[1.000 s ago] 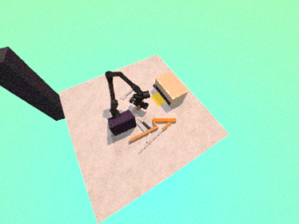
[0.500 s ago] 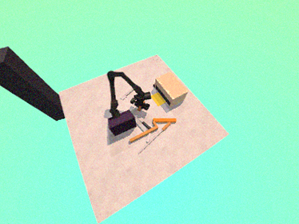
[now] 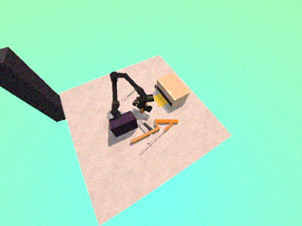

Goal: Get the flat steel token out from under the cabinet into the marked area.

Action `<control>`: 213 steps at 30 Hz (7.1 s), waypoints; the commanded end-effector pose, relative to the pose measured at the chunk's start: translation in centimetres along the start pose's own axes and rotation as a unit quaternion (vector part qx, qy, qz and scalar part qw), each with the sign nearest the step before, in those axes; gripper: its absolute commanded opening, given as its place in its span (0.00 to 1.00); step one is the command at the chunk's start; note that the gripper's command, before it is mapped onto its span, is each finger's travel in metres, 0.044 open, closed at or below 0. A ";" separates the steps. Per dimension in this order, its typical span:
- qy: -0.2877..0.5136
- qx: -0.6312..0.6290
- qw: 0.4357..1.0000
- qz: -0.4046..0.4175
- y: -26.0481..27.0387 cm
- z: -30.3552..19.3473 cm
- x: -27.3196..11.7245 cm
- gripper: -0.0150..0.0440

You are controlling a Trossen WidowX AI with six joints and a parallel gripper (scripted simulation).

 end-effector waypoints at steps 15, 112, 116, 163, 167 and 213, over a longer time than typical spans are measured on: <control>-0.002 0.001 1.000 -0.002 -2.0 -0.8 -0.1 0.25; -0.001 0.125 0.992 -0.004 -6.8 -6.7 -0.2 0.25; -0.001 0.141 0.990 -0.004 -6.8 -6.7 -0.2 0.25; -0.001 0.184 0.983 -0.006 -6.7 -6.8 0.1 0.67; -0.001 0.184 0.983 -0.006 -6.7 -6.8 0.1 0.49; -0.003 0.211 0.978 -0.004 -8.2 -2.7 0.1 0.25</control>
Point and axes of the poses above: the point midway between the two fingers, 35 mm back from their tips, its own x axis out along the fingers, its own y axis across the jaws, z = x × y, the point moved 8 cm from there along -x, back along the fingers, and after that the axes turned 5 degrees about x, right-handed, at the moved point
